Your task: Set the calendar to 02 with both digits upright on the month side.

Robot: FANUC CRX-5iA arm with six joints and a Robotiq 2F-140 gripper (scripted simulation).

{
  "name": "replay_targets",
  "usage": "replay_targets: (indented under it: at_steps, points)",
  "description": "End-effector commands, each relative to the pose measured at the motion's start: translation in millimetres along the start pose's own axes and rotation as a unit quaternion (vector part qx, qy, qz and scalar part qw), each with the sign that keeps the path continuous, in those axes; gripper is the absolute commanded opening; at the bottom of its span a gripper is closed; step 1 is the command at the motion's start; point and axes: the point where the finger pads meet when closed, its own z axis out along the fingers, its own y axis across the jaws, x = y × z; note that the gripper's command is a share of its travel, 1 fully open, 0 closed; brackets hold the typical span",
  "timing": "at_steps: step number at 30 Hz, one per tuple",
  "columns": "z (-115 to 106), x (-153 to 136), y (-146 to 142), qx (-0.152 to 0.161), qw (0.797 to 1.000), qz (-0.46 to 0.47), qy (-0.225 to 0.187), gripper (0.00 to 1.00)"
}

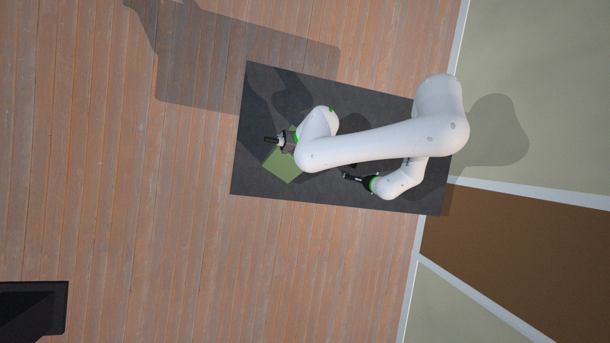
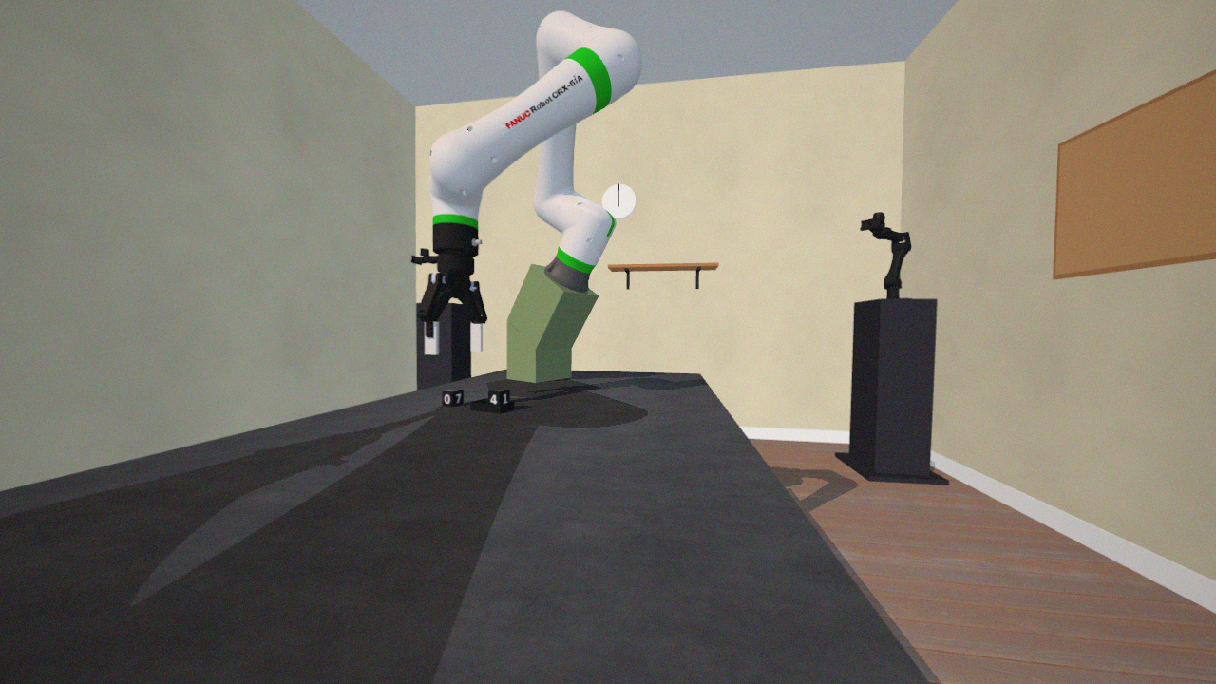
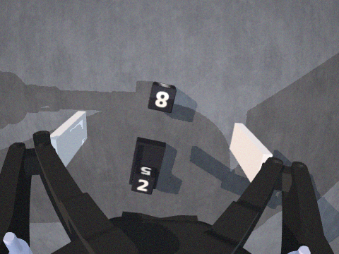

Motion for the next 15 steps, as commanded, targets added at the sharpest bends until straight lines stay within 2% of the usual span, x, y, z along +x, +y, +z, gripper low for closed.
replay_targets:
  at_steps: [1,4,5,15]
  points:
    - [1.0,7.8,1.8,-0.004,0.999,0.051,0.002,1.0]
    - [1.0,7.9,1.9,-0.004,0.999,0.051,0.002,1.0]
    - [1.0,7.9,1.9,-0.004,0.999,0.051,0.002,0.29]
    - [1.0,7.9,1.9,-0.004,0.999,0.051,0.002,0.29]
